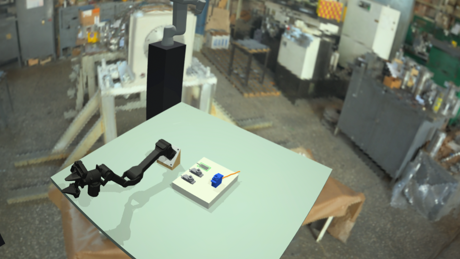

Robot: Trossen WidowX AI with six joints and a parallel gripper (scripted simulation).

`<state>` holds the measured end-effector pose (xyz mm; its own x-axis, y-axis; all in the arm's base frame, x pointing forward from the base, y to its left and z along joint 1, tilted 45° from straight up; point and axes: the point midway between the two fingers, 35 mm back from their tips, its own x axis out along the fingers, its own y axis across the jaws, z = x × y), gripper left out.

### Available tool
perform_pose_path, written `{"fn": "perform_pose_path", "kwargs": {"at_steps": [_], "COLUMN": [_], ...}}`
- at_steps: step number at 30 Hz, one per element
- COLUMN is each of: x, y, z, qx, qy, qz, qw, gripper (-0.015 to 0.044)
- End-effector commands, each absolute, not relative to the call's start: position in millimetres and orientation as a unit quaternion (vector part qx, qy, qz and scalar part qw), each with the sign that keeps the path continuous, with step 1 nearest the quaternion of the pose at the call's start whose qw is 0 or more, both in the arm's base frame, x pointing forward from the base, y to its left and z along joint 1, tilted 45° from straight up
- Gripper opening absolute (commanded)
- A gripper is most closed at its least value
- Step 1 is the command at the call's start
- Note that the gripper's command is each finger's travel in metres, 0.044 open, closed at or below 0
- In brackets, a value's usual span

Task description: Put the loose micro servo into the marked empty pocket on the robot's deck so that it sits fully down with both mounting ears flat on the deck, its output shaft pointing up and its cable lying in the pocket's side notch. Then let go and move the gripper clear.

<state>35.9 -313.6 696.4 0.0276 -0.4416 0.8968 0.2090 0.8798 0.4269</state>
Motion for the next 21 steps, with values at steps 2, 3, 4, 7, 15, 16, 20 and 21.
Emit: {"fn": "perform_pose_path", "kwargs": {"at_steps": [2, 3, 4, 7, 15, 16, 20, 21], "x": [35, 34, 33, 29, 16, 14, 10, 9], "y": [-310, -307, -303, -280, -227, -215, -183, -174], "z": [698, 700, 702, 711, 729, 732, 738, 740], "qx": [0.087, 0.086, 0.085, 0.08, 0.056, 0.044, 0.025, 0.023], "qy": [-0.661, -0.663, -0.665, -0.674, -0.693, -0.694, -0.696, -0.696], "qz": [-0.224, -0.219, -0.213, -0.181, -0.112, -0.103, -0.066, -0.053], "qw": [0.711, 0.711, 0.711, 0.712, 0.71, 0.711, 0.714, 0.715], "gripper": [0.044, 0.044, 0.044, 0.044, 0.044, 0.044, 0.044, 0.044]}}
